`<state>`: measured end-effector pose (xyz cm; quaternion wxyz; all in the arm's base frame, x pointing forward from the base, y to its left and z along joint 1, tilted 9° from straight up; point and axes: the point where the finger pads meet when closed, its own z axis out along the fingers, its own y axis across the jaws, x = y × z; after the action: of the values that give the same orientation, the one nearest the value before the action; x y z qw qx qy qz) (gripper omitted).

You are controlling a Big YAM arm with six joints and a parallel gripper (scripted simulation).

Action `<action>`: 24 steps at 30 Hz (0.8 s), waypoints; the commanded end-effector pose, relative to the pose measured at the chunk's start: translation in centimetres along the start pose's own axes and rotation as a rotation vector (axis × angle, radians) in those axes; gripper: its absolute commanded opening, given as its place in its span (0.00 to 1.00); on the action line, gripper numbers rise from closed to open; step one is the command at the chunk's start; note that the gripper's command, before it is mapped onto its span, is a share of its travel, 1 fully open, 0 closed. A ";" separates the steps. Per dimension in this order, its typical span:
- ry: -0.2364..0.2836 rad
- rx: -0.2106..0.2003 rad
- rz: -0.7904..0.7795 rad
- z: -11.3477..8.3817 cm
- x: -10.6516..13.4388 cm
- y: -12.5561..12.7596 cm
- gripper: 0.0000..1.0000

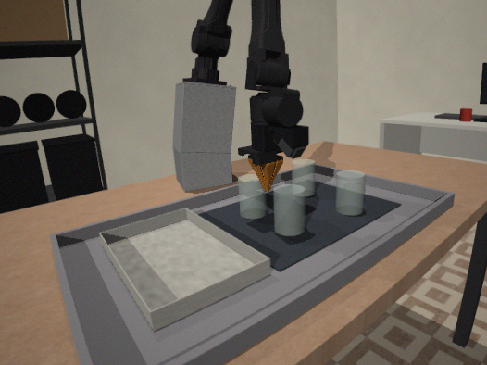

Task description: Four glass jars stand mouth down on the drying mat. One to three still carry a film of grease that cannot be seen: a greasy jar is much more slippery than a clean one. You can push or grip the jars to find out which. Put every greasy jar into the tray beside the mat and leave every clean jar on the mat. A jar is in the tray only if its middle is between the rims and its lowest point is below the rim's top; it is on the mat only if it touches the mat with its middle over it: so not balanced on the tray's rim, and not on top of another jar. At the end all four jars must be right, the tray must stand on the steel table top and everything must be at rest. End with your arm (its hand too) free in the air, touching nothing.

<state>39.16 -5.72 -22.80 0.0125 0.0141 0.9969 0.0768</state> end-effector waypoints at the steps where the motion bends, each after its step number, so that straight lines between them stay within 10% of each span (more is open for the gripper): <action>1: -0.019 0.001 -0.005 -0.8 -0.4 -0.1 0.00; 24: -0.019 0.001 -0.005 -0.8 -0.1 -0.1 0.00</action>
<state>39.04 -5.69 -22.73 0.0144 0.0140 0.9969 0.0764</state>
